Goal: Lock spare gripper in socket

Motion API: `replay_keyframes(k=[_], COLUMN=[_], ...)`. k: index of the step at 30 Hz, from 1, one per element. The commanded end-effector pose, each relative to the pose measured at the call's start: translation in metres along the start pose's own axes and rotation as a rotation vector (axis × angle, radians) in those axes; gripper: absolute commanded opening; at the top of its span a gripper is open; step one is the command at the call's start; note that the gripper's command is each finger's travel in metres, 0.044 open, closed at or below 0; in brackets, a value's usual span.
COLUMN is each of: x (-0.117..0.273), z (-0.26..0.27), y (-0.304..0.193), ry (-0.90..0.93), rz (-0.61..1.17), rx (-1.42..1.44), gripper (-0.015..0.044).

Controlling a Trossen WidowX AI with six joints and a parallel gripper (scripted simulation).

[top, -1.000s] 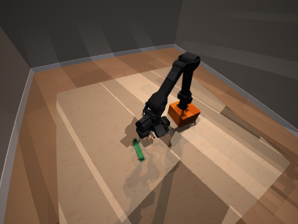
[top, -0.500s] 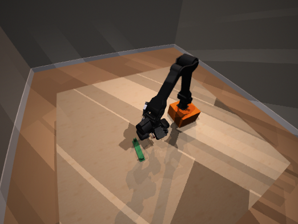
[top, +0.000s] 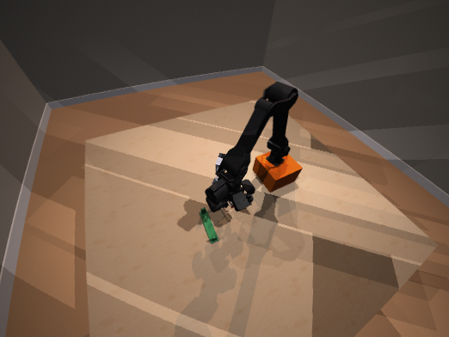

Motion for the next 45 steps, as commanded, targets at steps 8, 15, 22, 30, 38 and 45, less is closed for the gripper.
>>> replay_keyframes(k=[8,15,22,30,38,45], x=[0.000,0.001,0.007,0.009,0.011,0.014], z=[0.000,0.000,-0.002,-0.003,-0.005,-0.007], y=[0.000,-0.001,-0.004,-0.001,0.002,0.006], ry=[-0.003,-0.005,-0.022,-0.032,-0.033,-0.035], rz=[0.001,-0.019,-0.121,-0.160,-0.166,-0.168], rx=[0.003,-0.004,-0.038,-0.048,-0.047,-0.045], gripper=[0.0000,0.0000,0.0000,0.0000,0.0000,0.0000])
Point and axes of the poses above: the point midway between the two fingers, 35 mm back from their tips, its own x axis back along the fingers, its own z axis across the jaws, y = z × x, the point moved 6 cm from there along x, back along the fingers, and after that the axes turned 10 degrees about x, right-handed, at the moved point
